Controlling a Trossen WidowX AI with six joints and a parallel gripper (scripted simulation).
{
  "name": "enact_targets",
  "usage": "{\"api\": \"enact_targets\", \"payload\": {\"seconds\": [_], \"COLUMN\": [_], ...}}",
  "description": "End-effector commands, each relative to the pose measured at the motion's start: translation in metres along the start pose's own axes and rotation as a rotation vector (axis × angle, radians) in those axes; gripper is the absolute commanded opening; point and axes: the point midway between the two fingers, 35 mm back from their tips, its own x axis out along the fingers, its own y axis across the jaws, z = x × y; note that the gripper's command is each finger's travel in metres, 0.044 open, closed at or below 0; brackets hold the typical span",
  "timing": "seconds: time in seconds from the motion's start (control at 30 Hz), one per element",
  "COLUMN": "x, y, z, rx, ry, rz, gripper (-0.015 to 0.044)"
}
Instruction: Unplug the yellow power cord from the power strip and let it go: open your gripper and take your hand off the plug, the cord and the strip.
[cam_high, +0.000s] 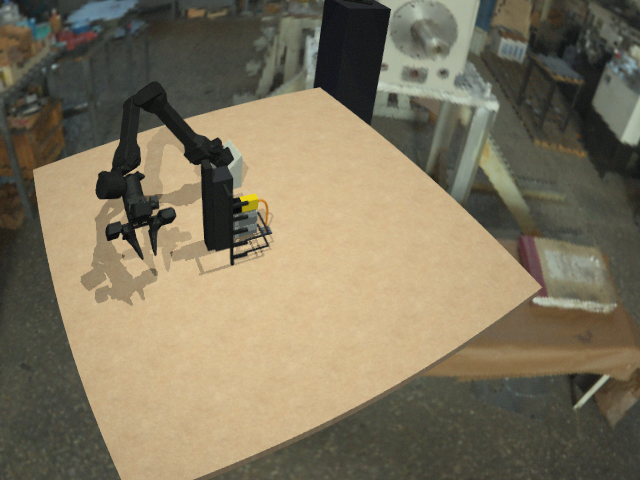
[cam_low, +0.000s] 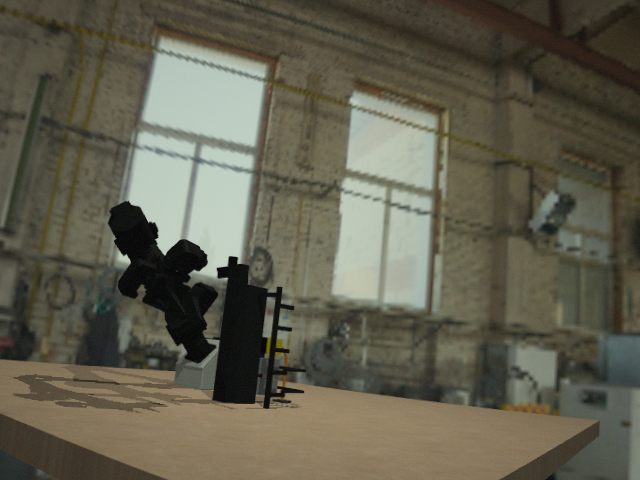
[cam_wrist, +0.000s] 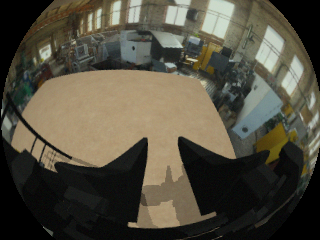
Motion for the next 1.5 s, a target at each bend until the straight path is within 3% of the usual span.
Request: {"api": "enact_targets", "payload": {"seconds": [0.0, 0.5, 0.83, 1.03, 1.23, 1.4, 1.47], "x": [0.009, 0.014, -0.006, -0.016, -0.038, -0.066, -0.069], "y": [0.021, 0.138, 0.257, 0.314, 0.362, 0.372, 0.372], "z": [0.021, 0.113, 0.143, 0.121, 0.061, 0.012, 0.008], "rx": [0.070, 0.284, 0.065, -0.185, -0.646, -1.178, -1.251], "ry": [-0.030, -0.092, 0.031, 0.185, 0.447, 0.673, 0.699], "rz": [0.067, 0.388, 0.604, 0.675, 0.751, 0.785, 0.785], "gripper": [0.0160, 0.0160, 0.0160, 0.0160, 0.0160, 0.0160, 0.0160]}}
